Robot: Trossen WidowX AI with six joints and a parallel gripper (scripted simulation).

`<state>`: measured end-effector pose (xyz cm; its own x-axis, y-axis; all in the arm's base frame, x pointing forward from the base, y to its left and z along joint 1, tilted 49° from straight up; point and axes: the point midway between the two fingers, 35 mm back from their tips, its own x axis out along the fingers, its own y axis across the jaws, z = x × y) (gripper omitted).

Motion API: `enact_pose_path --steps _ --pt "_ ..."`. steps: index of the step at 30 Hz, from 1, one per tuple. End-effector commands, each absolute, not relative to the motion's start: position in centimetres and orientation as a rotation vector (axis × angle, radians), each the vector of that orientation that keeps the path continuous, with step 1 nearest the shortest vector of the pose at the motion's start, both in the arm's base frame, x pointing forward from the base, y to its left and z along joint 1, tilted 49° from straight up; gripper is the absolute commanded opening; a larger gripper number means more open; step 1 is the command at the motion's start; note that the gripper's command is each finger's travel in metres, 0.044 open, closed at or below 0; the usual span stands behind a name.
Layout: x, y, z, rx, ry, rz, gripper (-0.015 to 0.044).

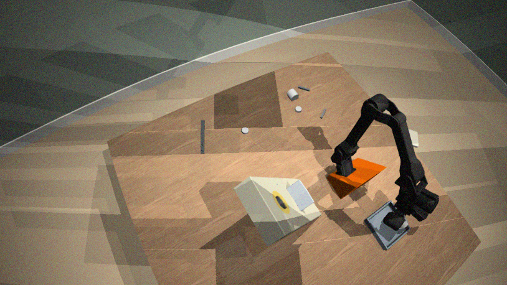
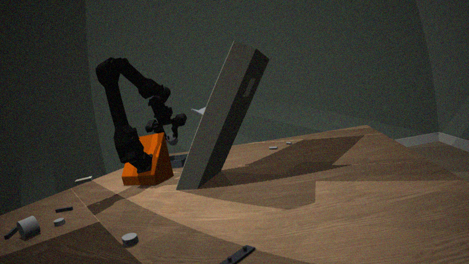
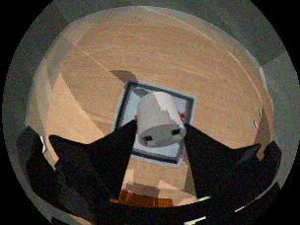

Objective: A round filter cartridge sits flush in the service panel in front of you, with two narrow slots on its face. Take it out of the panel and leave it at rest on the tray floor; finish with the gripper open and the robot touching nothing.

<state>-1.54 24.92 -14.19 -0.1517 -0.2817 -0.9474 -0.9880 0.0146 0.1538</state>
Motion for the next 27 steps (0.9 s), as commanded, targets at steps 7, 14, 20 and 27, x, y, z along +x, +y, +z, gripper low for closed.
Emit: enact_pose_path --steps 7,14,20,27 --pt "-2.3 21.0 -17.8 -1.352 1.542 1.192 0.0" --pt "-2.5 19.4 -19.0 -1.352 1.542 1.192 0.0" --pt "-2.4 19.5 -18.8 -1.369 1.546 1.185 0.0157" --pt "-2.4 19.5 -18.8 -1.369 1.546 1.185 0.0341"
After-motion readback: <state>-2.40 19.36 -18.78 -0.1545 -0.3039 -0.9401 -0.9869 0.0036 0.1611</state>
